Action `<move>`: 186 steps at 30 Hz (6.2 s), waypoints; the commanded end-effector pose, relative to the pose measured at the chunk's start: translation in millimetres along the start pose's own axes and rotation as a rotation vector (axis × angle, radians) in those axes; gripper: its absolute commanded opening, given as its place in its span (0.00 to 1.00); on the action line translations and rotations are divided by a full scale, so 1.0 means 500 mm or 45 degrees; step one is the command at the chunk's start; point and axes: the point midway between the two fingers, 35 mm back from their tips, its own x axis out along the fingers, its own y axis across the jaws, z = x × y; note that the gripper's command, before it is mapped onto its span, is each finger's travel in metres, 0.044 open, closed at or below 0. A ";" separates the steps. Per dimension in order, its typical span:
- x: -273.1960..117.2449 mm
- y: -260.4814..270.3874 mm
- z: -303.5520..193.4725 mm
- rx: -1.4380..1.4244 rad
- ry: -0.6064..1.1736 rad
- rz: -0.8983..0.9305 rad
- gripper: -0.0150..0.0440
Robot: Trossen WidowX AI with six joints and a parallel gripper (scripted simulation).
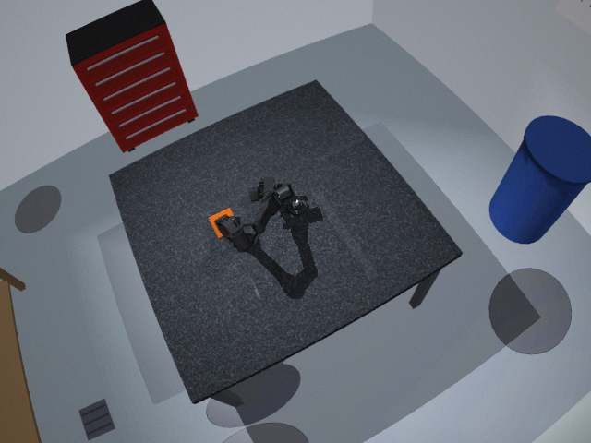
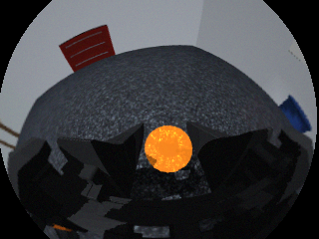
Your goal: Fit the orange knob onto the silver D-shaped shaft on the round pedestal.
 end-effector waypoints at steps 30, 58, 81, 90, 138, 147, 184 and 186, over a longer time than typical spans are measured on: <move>-0.093 -0.001 0.133 0.002 -0.005 0.002 1.00; -0.122 0.003 0.162 0.000 1.202 0.012 1.00; -0.121 0.004 0.161 2.419 0.735 -1.228 1.00; -0.121 0.005 0.161 2.984 0.445 -1.519 1.00; -0.028 0.001 0.040 3.005 0.429 -1.530 1.00; -0.011 0.000 0.016 3.004 0.428 -1.531 1.00; 0.013 0.002 -0.021 3.003 0.427 -1.535 0.35; 0.005 -0.001 -0.003 3.004 0.427 -1.531 0.26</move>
